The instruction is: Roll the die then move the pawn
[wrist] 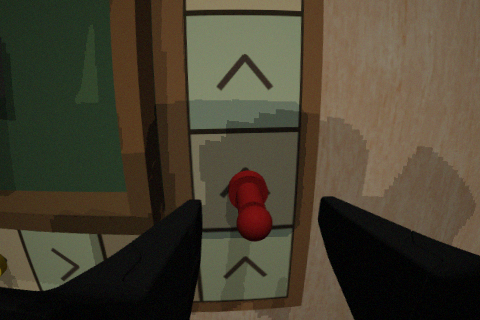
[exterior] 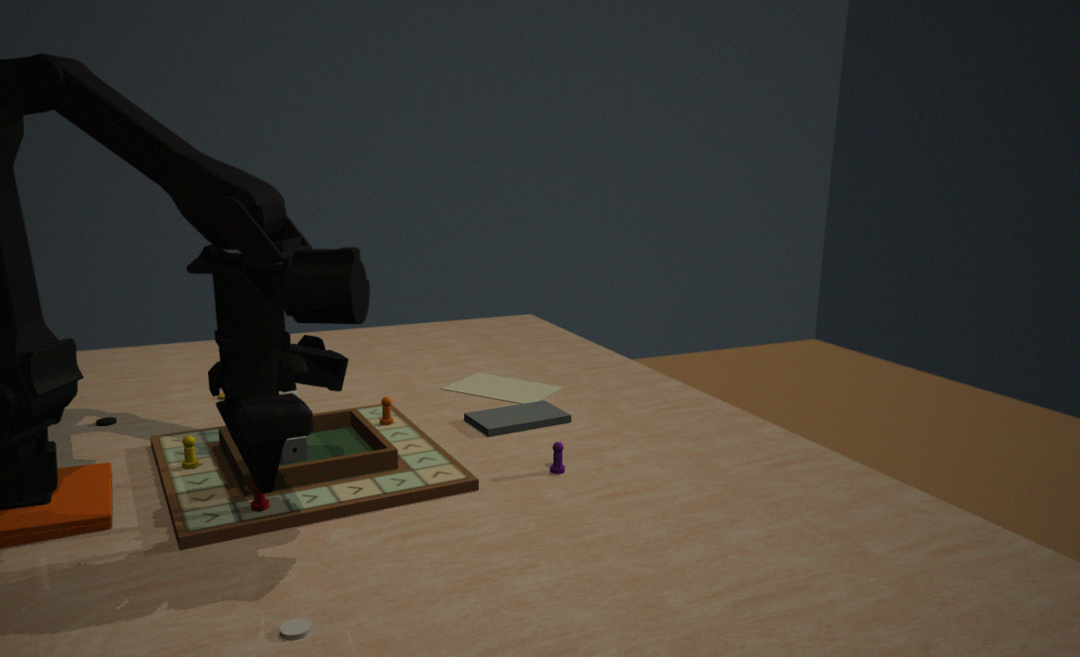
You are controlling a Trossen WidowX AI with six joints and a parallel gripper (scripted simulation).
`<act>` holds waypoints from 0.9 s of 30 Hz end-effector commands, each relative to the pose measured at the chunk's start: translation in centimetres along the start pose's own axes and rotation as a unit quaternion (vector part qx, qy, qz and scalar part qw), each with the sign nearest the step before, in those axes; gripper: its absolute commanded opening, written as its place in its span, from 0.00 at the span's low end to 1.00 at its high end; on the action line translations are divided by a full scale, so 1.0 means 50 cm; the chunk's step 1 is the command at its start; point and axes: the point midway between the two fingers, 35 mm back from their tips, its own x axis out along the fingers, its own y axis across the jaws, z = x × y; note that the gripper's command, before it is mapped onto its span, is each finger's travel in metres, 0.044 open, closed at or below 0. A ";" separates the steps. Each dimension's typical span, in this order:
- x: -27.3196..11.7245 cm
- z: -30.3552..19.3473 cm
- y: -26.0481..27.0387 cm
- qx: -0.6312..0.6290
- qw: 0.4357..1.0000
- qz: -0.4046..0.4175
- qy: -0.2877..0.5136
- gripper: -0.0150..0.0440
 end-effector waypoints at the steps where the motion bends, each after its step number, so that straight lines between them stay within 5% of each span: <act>1: 0.022 -0.006 0.005 -0.002 1.000 0.006 0.006 0.59; 7: 0.033 -0.006 0.005 -0.002 1.000 0.006 0.006 0.59; 13: 0.033 -0.006 0.005 -0.002 1.000 0.006 0.006 0.33; 27: -0.009 0.004 -0.001 -0.002 1.000 0.006 0.006 0.25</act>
